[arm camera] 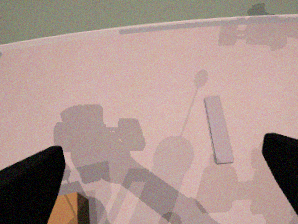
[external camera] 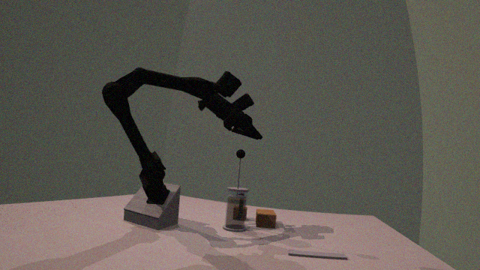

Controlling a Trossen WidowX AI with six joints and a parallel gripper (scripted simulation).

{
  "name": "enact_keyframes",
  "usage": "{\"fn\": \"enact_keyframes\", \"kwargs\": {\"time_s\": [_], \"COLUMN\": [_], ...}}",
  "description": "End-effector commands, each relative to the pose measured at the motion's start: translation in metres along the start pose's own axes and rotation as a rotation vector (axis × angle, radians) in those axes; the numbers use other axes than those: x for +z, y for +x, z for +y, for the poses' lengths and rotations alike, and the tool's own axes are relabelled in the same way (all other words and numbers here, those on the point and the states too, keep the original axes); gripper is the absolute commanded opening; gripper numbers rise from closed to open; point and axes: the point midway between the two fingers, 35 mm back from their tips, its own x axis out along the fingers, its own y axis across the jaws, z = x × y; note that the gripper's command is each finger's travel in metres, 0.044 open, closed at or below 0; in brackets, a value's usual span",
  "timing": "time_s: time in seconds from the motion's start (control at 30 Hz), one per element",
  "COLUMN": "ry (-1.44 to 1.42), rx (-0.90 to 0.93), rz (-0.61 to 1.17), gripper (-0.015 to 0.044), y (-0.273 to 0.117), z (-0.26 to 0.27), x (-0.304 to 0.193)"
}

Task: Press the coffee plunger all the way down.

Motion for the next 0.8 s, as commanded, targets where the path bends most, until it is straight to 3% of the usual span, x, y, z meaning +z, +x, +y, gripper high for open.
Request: {"fn": "enact_keyframes", "kwargs": {"time_s": [0.0, 0.23, 0.57, 0.77], "ry": [-0.103, -0.305, -0.323, -0.323], "rx": [0.096, 0.226, 0.256, 0.255], "rz": [-0.016, -0.051, -0.049, -0.049], "gripper": [0.044, 0.044, 0.044, 0.044], "y": [-0.034, -0.095, -0.061, -0.058], "z": [0.039, 0.09, 0.081, 0.081], "x": [-0.009, -0.039, -0.087, -0.087]}}
